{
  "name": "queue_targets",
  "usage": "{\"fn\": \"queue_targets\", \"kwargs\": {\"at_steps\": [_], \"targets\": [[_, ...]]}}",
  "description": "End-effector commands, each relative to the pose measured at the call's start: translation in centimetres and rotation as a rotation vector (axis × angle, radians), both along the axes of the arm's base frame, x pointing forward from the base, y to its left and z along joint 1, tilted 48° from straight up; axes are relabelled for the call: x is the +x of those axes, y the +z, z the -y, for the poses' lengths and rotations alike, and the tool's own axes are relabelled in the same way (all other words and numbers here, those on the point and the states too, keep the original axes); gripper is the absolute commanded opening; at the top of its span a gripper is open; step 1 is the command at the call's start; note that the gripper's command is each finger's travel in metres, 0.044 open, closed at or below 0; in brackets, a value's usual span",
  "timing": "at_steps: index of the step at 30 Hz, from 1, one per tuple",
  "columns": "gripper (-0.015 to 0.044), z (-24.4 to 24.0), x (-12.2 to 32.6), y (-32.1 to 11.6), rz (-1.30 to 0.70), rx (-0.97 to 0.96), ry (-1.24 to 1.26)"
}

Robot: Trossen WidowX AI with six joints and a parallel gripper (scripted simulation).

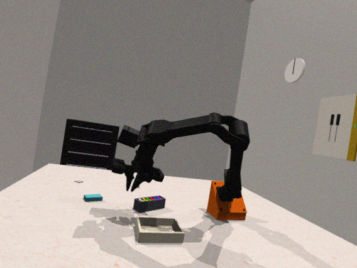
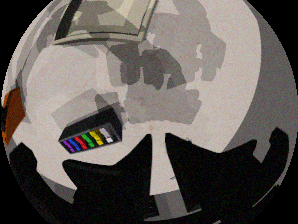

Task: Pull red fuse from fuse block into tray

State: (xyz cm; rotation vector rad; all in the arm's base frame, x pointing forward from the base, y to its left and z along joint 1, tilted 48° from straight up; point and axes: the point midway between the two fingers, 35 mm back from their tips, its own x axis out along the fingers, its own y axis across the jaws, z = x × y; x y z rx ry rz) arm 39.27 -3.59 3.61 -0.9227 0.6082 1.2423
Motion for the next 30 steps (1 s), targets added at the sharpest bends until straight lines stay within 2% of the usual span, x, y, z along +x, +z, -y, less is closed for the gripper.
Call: {"fn": "queue_targets", "kwargs": {"at_steps": [1, 8, 30], "targets": [[0.0066, 2.3, -5.4, -4.0, -0.016, 0.079, 0.197], [0.0066, 3.6, -10.4, -6.2, 0.056, 0.204, 0.352], [0.0066, 3.2, -10.1, -6.9, 0.061, 0.209, 0.356]]}}
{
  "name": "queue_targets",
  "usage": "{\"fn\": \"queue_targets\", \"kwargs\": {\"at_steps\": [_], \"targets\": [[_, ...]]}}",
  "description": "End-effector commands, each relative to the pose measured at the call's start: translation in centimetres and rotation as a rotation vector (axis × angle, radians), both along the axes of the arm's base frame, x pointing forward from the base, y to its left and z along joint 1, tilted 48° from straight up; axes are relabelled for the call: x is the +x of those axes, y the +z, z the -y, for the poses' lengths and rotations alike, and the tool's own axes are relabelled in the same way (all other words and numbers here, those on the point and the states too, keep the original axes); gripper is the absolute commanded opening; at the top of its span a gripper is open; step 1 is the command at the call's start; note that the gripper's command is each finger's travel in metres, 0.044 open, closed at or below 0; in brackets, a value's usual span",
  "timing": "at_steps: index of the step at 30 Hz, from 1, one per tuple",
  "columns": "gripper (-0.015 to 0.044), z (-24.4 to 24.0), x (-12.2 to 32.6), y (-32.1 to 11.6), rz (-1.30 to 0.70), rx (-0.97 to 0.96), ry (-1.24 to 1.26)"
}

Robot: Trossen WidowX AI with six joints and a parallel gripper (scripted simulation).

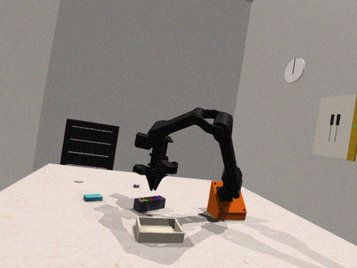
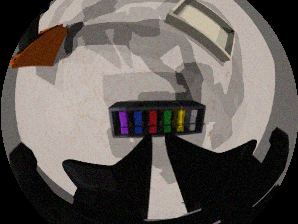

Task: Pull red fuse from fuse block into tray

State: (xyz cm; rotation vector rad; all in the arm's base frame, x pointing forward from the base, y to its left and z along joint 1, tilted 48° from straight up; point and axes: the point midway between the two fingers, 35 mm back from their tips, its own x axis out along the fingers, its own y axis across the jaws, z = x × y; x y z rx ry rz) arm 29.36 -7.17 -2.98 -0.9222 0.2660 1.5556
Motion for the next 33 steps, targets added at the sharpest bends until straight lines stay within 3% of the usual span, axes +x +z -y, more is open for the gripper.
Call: {"fn": "queue_targets", "kwargs": {"at_steps": [1, 33], "targets": [[0.0066, -0.5, -0.1, -0.3, -0.005, 0.007, -0.001], [0.0066, -2.2, -0.1, -1.7, -0.004, 0.009, -0.001]]}}
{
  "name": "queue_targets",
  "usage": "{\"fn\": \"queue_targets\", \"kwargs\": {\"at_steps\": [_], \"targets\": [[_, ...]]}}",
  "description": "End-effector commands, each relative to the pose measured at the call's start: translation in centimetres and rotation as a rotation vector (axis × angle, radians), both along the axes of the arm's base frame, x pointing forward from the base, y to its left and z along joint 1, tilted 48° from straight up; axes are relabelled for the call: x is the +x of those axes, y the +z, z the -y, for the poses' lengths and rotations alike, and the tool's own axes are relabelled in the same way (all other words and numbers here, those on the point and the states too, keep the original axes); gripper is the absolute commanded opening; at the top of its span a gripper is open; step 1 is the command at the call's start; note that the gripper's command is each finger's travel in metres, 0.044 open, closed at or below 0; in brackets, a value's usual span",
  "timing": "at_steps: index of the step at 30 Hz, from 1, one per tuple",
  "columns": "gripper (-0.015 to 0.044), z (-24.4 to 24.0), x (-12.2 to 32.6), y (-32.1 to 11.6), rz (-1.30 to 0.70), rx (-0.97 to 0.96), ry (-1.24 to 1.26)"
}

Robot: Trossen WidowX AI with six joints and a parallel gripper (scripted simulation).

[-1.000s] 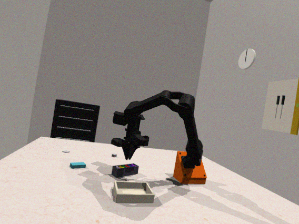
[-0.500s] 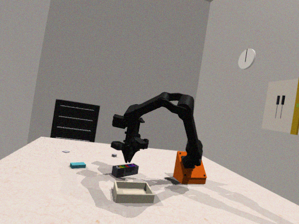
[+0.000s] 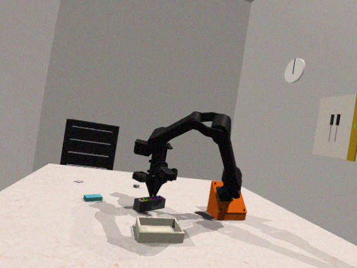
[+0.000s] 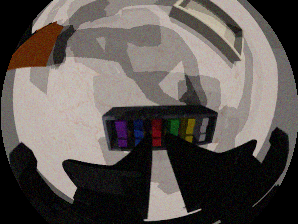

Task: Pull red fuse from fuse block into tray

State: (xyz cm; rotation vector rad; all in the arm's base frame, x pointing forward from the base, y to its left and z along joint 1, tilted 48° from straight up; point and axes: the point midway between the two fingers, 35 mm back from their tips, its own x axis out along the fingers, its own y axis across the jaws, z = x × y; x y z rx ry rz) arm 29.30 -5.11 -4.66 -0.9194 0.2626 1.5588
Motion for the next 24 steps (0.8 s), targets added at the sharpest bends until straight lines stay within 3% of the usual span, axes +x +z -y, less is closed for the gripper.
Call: {"fn": "queue_targets", "kwargs": {"at_steps": [1, 24], "targets": [[0.0066, -0.13, -0.08, -0.05, -0.003, 0.005, -0.004], [0.0066, -0.88, -0.02, -0.72, -0.003, 0.006, -0.004]]}}
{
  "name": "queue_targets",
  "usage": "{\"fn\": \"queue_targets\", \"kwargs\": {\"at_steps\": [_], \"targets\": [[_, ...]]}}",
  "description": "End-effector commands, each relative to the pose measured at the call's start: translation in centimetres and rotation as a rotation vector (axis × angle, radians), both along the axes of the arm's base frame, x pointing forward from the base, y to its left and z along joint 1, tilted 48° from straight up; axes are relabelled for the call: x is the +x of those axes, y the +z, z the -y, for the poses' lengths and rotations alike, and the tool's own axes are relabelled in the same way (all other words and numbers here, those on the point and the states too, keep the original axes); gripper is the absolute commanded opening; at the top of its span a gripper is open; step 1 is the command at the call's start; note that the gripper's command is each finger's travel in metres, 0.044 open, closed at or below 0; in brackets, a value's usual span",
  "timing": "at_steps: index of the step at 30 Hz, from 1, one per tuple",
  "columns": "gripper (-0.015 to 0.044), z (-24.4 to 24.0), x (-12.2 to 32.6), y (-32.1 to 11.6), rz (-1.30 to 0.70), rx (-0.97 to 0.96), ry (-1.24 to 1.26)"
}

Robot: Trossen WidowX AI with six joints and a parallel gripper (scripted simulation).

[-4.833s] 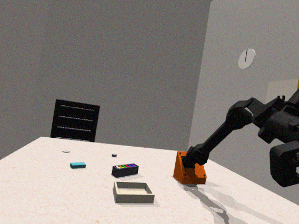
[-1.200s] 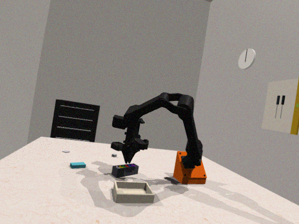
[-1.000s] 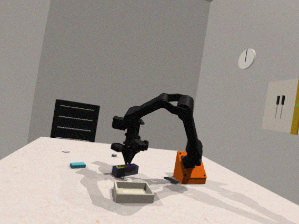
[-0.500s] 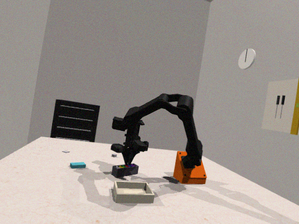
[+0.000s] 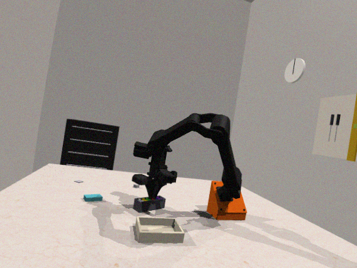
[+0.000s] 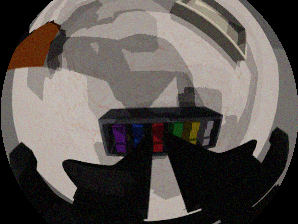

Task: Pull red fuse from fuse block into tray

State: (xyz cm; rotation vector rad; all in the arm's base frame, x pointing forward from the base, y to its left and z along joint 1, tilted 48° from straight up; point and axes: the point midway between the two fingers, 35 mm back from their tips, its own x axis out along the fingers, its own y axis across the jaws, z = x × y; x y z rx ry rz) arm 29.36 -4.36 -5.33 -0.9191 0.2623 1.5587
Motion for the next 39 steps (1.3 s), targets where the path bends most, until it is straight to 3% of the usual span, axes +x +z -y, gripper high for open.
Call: {"fn": "queue_targets", "kwargs": {"at_steps": [1, 11, 39], "targets": [[0.0066, -0.13, -0.08, -0.05, -0.003, 0.005, -0.004], [0.0, -0.01, -0.01, -0.01, 0.0, 0.0, 0.0], [0.0, 0.85, -0.05, 0.74, -0.001, 0.001, -0.001]]}}
